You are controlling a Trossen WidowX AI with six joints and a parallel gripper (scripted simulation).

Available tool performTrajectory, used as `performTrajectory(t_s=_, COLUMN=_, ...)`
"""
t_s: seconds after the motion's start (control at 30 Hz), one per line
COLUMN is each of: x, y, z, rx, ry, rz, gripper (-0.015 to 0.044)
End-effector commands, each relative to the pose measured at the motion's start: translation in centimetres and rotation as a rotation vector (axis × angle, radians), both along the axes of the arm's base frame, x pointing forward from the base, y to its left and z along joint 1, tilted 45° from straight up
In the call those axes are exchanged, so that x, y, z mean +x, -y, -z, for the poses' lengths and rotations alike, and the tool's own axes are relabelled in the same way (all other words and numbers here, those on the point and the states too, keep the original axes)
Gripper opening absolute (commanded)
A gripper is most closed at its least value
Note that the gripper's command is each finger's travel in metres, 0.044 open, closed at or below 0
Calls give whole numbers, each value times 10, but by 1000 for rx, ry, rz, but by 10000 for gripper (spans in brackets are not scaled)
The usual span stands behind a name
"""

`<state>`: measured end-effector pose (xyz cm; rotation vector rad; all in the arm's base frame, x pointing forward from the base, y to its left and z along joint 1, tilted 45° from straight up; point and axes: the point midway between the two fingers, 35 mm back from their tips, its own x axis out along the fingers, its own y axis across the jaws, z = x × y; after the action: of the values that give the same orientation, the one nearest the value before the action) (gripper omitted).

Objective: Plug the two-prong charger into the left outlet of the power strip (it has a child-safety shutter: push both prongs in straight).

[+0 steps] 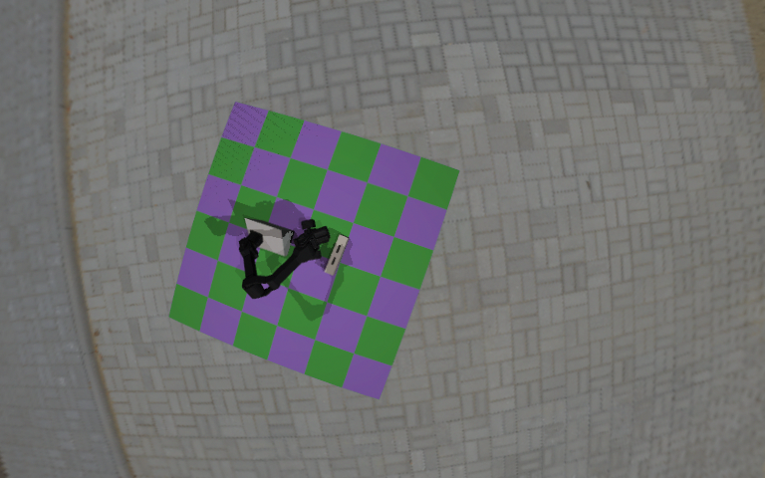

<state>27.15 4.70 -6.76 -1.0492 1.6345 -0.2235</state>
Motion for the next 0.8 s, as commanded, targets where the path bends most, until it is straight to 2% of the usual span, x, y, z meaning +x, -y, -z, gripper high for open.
performTrajectory(t_s=0.0, x=1, y=0, z=2, rx=9, ry=53, rz=54, gripper=0)
performTrajectory(t_s=0.77, x=7, y=6, z=12, rx=32, ry=315, rz=331, gripper=0)
